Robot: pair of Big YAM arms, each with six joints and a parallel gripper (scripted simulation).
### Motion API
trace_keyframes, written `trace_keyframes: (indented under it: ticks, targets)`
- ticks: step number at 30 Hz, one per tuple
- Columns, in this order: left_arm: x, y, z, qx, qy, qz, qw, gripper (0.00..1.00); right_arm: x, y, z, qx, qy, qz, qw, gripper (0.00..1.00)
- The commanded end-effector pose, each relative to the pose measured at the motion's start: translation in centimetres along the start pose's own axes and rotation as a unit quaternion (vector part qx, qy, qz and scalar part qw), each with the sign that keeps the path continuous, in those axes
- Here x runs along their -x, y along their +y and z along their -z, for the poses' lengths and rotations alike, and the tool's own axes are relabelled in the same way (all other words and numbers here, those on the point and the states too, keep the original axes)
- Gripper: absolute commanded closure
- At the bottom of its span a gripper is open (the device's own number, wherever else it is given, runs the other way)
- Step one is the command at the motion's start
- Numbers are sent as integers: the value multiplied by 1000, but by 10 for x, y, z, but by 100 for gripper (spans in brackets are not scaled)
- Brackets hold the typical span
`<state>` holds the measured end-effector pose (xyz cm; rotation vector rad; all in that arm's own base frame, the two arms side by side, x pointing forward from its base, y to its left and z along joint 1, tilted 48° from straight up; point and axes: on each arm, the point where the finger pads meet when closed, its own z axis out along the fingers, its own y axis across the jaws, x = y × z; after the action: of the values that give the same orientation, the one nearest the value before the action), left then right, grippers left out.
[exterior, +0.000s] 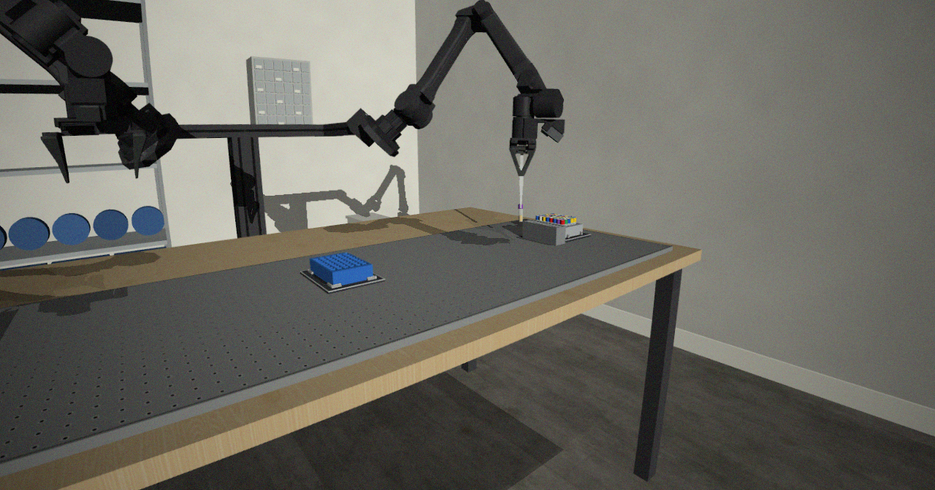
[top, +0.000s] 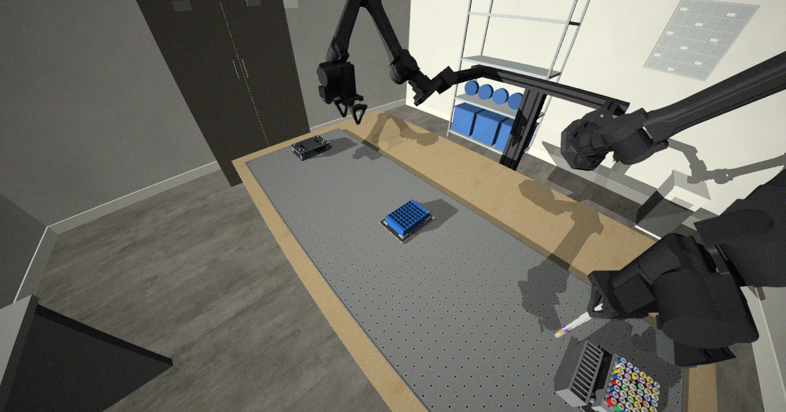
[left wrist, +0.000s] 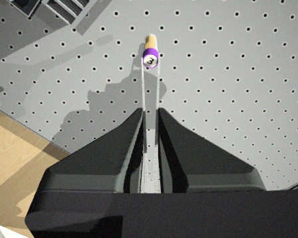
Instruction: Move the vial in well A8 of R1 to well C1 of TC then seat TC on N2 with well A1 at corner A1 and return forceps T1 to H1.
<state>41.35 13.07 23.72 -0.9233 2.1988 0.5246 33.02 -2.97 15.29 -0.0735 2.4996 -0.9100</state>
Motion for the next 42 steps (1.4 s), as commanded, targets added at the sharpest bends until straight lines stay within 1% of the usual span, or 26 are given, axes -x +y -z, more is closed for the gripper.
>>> trace_keyframes:
  ticks: [1,5,6,11,18,20,22,23,24,26,37,39,40,42]
  targets:
    - [-6,-12,-2,-6,-2,3,1000,91,8,-3,4,0,-6,-9,1000,0]
    - [-9,-14,-2,-6,-2,3,1000,91,8,-3,4,0,-6,-9,1000,0]
    - [-3,-13,7,-12,-11,11,1000,91,8,-3,4,0,-6,-9,1000,0]
    - [-17,-19,-2,-6,-2,3,1000,91,8,-3,4,0,-6,-9,1000,0]
    - [-25,-25,1,-8,-5,6,1000,91,8,-3,4,0,-6,-9,1000,0]
    - [-30,-28,-1,-6,-2,3,1000,91,8,-3,4,0,-6,-9,1000,0]
    - [-30,-28,-1,-6,-2,3,1000,91,8,-3,4,0,-6,-9,1000,0]
    - [-24,-30,3,-10,-8,9,1000,91,8,-3,4,0,-6,-9,1000,0]
    - [-31,-29,0,-7,-4,5,1000,91,8,-3,4,0,-6,-9,1000,0]
    - [-35,-32,-2,-6,-2,3,1000,91,8,-3,4,0,-6,-9,1000,0]
    - [-50,-43,-1,-6,-3,3,1000,91,8,-3,4,0,-6,-9,1000,0]
    - [-50,-43,-1,-6,-3,3,1000,91,8,-3,4,0,-6,-9,1000,0]
    - [-47,-43,2,-10,-7,8,1000,91,8,-3,4,0,-6,-9,1000,0]
    - [-55,-45,-2,-6,-2,3,1000,91,8,-3,4,0,-6,-9,1000,0]
